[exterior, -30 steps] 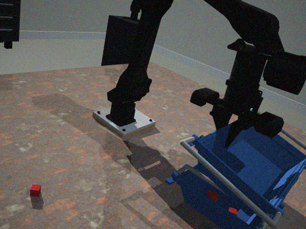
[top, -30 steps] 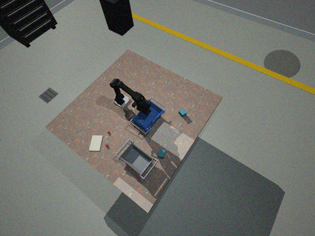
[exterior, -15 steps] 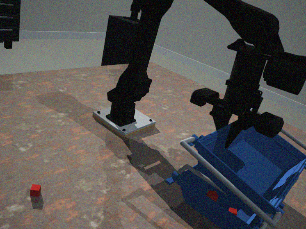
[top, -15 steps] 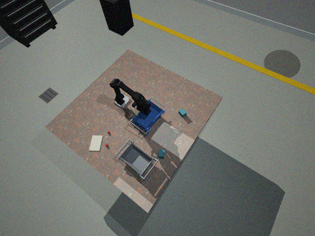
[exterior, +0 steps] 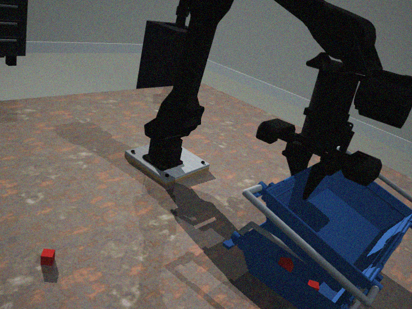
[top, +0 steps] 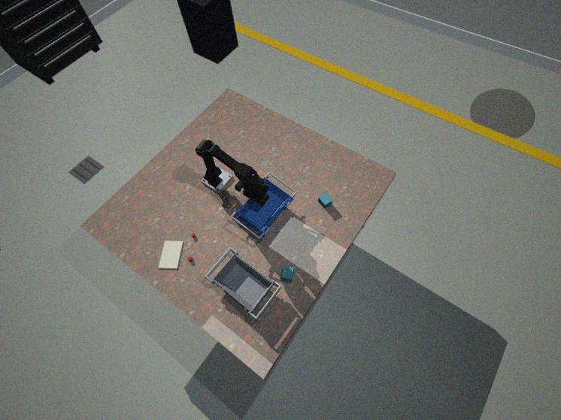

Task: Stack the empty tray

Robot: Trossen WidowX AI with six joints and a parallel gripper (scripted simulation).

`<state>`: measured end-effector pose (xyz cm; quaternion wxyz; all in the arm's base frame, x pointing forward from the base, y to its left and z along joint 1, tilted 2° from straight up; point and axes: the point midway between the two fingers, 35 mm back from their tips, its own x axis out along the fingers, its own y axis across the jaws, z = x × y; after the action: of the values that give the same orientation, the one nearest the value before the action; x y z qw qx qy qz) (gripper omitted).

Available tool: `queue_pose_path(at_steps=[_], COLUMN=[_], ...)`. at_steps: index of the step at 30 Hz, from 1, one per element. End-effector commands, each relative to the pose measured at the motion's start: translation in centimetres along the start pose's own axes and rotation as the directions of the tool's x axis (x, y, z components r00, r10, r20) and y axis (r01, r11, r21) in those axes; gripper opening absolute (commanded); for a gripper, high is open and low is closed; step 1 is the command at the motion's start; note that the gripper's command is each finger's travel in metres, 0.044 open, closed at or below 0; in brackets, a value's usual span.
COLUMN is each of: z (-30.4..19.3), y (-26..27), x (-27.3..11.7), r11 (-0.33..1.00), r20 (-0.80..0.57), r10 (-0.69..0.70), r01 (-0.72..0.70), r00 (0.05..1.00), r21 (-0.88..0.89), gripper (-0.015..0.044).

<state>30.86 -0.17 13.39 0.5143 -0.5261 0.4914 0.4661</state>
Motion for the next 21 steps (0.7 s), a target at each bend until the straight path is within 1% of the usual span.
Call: queue_pose_path(at_steps=[1,2,13,21], z=[0.2,0.0,0.3,0.3], y=[0.9,0.0,1.2,1.2], x=[0.8,0.0,1.6,1.6], r11=[0.999,1.000,0.999,0.999], r20=[0.002,0.000,0.002,0.002], r10=[0.043,0.001,0.042,0.043], r01=[-0.043,-0.001,-0.042,-0.043], r00=[0.999,1.000,0.999,0.999], r21=[-0.005,0.000,-0.005,-0.005], gripper=[0.0000,0.0000,0.0000,0.0000])
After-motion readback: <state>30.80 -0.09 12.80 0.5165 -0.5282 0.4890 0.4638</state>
